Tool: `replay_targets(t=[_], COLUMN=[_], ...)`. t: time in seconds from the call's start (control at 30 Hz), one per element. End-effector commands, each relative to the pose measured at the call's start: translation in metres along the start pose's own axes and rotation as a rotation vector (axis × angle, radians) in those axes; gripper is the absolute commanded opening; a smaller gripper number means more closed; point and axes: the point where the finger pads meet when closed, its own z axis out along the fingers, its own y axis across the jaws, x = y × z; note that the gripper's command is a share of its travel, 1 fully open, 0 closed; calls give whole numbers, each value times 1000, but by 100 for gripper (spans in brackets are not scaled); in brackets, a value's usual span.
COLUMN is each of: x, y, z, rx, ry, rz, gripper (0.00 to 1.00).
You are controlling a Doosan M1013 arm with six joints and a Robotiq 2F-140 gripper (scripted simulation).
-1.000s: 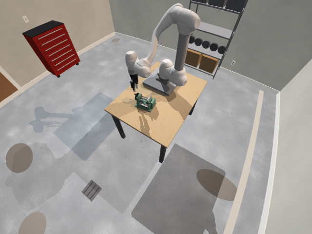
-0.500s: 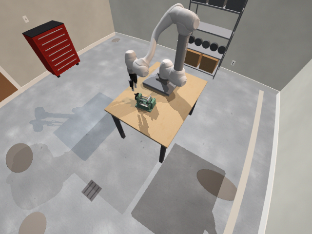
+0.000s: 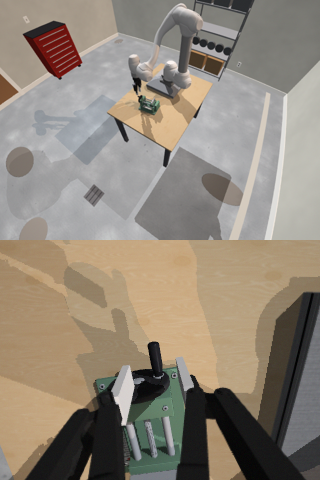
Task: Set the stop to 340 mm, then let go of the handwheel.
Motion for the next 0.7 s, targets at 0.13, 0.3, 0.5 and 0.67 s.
replay_targets(t=[0.13, 0.3, 0.5, 0.67], x=[0, 0, 0, 0], y=[1, 1, 1, 1], z=[9, 22, 36, 53], rx=[1, 1, 1, 1], ry=[-1, -1, -1, -1], rz=[-1, -1, -1, -1], gripper=[33, 33, 33, 33])
